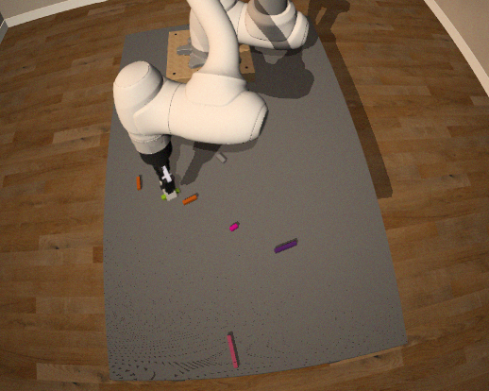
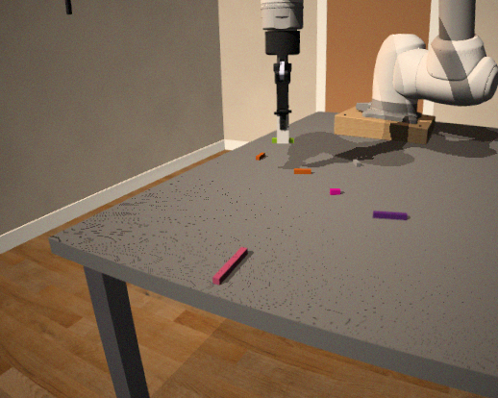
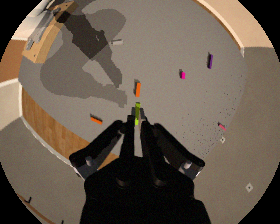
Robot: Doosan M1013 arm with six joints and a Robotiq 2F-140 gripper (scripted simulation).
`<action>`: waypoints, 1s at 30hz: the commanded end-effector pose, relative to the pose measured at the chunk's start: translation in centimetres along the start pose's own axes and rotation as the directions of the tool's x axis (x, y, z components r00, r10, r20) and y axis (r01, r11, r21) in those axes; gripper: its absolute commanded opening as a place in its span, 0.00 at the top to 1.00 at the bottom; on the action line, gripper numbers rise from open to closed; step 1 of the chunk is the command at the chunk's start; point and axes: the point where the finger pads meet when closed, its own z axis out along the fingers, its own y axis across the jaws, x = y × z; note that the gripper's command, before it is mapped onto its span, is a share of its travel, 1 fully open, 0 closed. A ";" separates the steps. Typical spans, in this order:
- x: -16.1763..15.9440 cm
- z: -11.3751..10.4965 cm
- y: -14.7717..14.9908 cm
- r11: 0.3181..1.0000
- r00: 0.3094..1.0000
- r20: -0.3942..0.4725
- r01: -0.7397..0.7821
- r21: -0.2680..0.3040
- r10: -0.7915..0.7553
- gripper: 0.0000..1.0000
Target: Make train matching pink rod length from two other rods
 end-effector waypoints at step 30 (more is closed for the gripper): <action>-0.1 6.2 0.0 1.000 1.000 0.000 0.000 0.000 0.000 0.88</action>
